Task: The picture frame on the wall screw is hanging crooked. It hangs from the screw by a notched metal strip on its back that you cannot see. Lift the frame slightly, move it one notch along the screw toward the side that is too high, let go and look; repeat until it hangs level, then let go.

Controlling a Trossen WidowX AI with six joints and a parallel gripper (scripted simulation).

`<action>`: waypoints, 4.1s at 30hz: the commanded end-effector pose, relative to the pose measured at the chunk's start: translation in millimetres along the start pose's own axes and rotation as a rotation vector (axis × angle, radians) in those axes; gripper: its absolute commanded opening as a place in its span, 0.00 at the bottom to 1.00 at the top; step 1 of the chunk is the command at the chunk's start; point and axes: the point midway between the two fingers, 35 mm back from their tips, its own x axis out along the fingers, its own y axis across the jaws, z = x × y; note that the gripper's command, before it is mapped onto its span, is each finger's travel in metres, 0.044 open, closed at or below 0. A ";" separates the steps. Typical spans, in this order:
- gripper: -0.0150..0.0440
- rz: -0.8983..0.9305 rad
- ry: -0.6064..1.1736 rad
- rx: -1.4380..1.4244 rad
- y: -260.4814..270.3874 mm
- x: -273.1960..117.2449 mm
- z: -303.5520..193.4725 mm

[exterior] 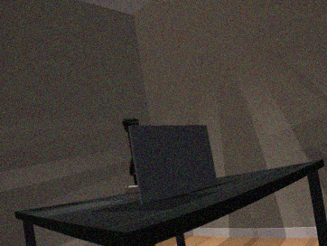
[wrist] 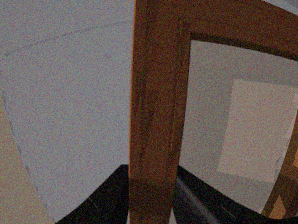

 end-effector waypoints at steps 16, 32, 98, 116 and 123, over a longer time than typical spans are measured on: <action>0.25 0.009 -0.002 -0.009 3.1 -0.3 -3.8; 0.25 0.009 -0.002 -0.009 0.3 -0.2 -3.3; 0.25 0.004 0.001 -0.148 -8.6 -0.1 -4.6; 0.57 0.005 0.002 -0.191 -8.2 0.0 -4.8; 0.69 0.005 0.002 -0.186 -7.9 -2.4 -4.4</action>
